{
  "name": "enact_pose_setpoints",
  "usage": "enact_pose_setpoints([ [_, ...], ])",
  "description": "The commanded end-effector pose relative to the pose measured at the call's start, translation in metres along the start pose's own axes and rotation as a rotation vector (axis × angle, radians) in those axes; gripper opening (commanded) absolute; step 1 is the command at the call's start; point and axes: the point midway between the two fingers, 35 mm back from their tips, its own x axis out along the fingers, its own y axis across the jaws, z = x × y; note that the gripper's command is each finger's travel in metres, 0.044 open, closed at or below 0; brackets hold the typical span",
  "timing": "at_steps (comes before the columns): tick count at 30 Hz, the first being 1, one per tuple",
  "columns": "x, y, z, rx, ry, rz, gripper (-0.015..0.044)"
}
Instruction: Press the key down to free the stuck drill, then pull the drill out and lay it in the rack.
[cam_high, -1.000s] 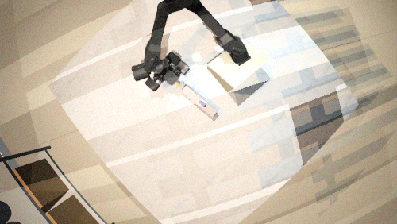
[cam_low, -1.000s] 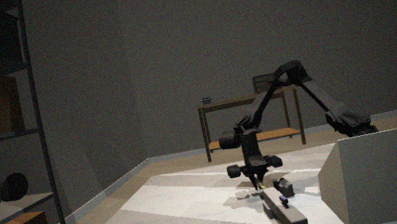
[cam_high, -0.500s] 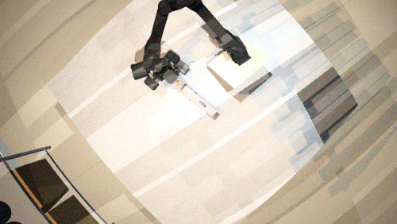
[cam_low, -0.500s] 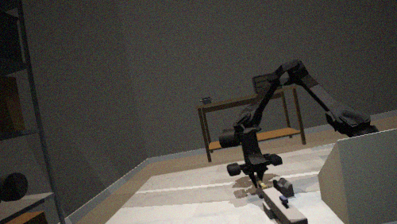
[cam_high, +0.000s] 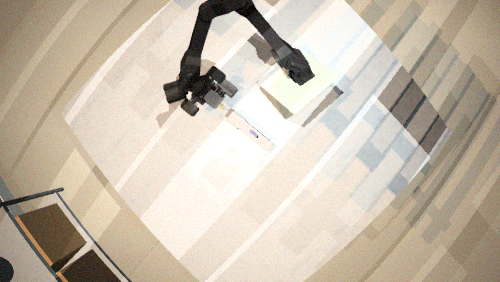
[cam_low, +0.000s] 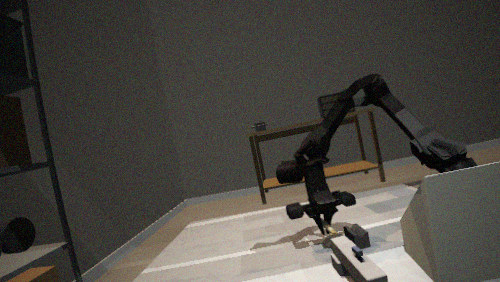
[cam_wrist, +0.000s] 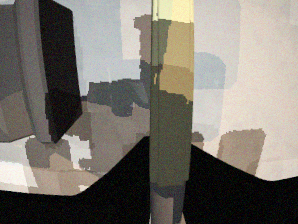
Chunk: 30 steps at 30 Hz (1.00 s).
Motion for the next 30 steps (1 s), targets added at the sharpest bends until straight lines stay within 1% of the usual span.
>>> enact_pose_setpoints([
  [1, -0.003, 0.0, 0.0, 0.002, -0.002, -0.005, 0.0],
  [30, -0.014, 0.002, 0.003, 0.002, -0.002, -0.006, 0.0],
])
